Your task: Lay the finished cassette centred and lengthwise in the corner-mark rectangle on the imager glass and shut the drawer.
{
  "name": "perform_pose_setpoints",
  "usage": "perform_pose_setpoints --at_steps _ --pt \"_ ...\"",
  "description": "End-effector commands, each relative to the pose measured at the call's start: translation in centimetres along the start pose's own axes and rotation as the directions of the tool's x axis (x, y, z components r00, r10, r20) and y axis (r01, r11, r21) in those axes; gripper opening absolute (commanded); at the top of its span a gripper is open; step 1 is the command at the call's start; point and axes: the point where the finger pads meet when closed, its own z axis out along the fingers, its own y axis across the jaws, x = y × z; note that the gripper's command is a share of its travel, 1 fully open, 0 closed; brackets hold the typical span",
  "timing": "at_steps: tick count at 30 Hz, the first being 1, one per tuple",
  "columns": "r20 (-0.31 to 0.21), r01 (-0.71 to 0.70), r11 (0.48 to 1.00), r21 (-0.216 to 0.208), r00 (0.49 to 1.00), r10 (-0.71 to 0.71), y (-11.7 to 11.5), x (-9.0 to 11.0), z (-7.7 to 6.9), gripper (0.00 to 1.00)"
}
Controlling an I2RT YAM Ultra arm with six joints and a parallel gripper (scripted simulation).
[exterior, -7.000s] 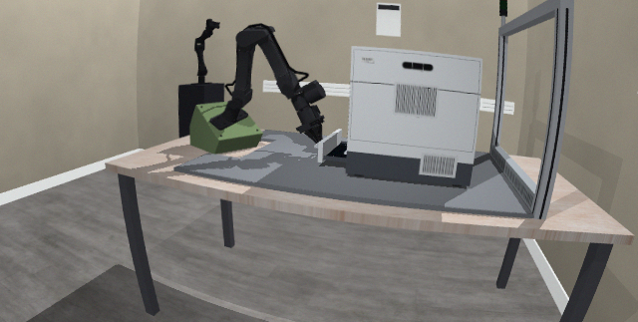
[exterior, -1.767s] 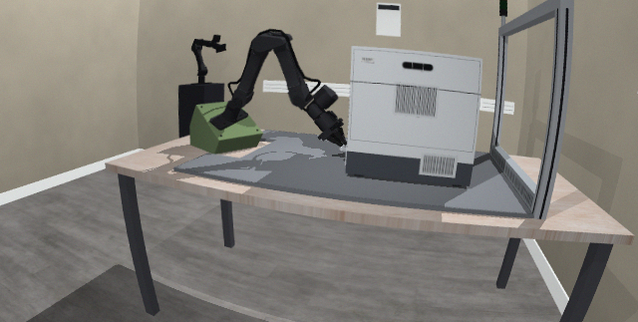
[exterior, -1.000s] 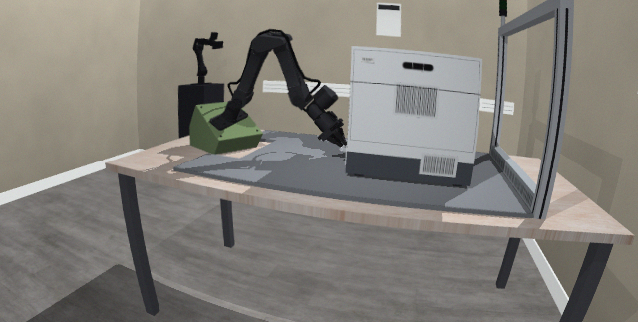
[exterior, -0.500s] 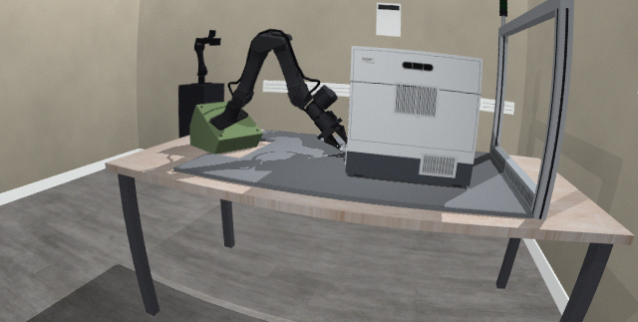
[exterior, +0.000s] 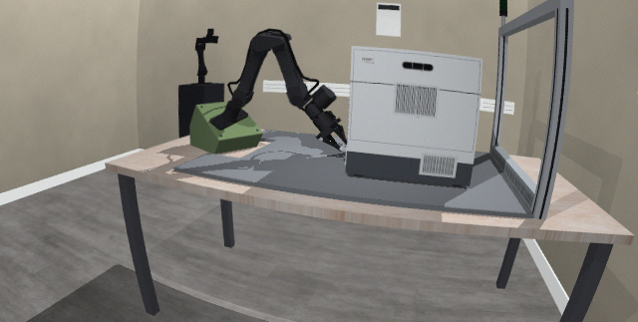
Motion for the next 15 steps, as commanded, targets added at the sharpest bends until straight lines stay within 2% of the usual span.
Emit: perform_pose_setpoints --at_steps 1,4,5,15 --pt "0.023 0.000 1.000 0.010 1.000 0.000 -0.4 -0.6 -1.2 0.35" --pt "0.019 -0.003 1.000 0.018 1.000 0.002 -0.9 -0.5 -1.3 0.35" --pt "0.018 -0.001 1.000 0.009 1.000 0.001 -0.4 -0.5 -1.4 0.35" --pt "0.012 -0.005 1.000 0.007 1.000 0.005 -0.3 -0.4 -2.8 0.35"
